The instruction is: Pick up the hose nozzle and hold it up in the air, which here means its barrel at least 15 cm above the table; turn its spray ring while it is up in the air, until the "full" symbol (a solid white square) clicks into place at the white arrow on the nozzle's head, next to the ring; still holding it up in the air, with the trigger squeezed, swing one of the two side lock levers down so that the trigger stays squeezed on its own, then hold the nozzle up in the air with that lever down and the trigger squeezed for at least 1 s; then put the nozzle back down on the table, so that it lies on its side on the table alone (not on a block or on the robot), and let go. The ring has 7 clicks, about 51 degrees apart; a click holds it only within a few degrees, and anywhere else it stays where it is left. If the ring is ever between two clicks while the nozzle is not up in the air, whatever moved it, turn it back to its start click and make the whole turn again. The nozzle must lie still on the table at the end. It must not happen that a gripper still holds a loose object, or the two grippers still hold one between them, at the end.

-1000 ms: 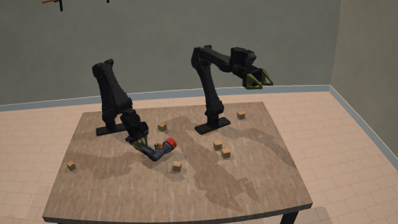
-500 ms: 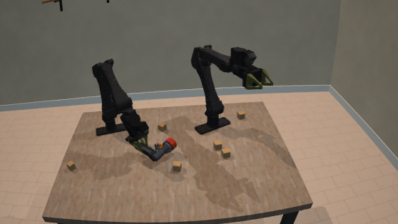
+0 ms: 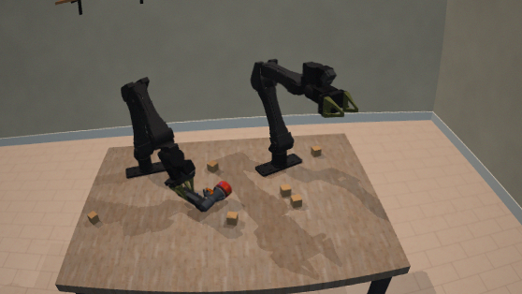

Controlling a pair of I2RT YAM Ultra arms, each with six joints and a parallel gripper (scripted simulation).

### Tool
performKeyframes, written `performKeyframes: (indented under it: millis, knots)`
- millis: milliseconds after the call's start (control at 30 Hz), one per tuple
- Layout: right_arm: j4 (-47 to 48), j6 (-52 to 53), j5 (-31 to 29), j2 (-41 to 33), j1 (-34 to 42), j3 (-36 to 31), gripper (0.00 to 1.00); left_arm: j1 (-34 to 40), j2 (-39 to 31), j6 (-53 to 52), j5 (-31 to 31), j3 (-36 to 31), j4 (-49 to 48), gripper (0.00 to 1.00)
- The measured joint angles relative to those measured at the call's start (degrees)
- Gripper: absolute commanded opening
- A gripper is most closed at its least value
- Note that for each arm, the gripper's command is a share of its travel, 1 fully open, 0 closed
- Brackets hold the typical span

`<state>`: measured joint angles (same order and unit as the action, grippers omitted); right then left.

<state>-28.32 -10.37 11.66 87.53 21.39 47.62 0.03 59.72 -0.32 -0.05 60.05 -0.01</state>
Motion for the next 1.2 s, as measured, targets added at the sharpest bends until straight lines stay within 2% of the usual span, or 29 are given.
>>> performKeyframes:
  millis: [333,633,1200]
  knots:
    - [0.4,0.0,-0.4,-0.6,0.1,-0.1,0.36,0.0,0.0,0.0,0.0,0.0,0.0,0.63]
    - [7.4,0.9,-0.6,-2.7,0.6,1.1,0.36,0.0,0.0,0.0,0.0,0.0,0.0,0.63]
    - [41.2,4.3,-8.8,7.5,3.7,-5.4,0.36,0.0,0.0,0.0,0.0,0.0,0.0,0.63]
